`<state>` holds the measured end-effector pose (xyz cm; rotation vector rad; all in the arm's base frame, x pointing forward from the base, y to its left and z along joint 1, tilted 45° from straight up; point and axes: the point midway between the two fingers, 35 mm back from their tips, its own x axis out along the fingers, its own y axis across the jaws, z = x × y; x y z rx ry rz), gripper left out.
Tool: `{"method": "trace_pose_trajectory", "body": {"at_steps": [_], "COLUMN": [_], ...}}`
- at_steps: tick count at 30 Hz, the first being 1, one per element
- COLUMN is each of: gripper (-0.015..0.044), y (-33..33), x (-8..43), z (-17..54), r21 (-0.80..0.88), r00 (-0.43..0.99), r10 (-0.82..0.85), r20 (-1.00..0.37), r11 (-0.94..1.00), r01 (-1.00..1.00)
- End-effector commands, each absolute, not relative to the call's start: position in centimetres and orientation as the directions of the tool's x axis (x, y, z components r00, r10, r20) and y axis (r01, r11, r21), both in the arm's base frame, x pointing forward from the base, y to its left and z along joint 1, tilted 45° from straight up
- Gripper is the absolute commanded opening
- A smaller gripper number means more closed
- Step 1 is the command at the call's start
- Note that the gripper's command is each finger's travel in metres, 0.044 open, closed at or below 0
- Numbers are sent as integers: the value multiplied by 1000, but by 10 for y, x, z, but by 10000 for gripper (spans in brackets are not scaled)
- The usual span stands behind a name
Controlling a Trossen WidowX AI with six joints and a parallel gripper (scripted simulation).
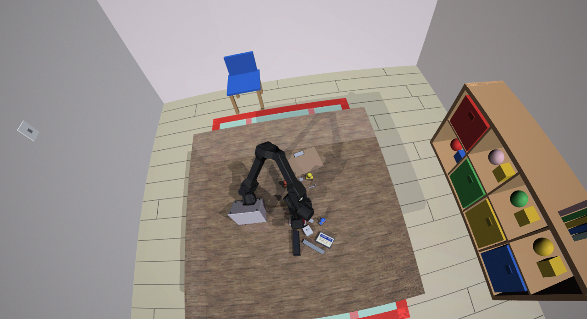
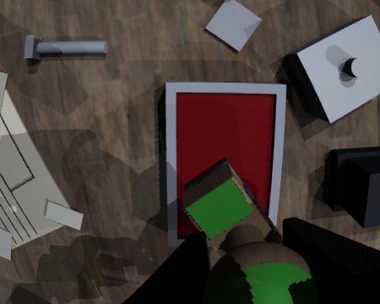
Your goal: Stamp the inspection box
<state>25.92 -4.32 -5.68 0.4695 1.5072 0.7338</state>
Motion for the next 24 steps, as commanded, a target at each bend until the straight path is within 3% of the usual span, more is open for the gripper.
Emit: {"method": "trace_pose_trajectory", "body": {"at_steps": [1, 24], "gripper": [0, 0], "y": [-40, 51], "x": [262, 266], "z": [-48, 38], "r21": [687, 689], "r00": [-87, -91], "r10": [682, 687], "r20": [-726, -721], "r11": [713, 725], "r01": [-140, 17]}}
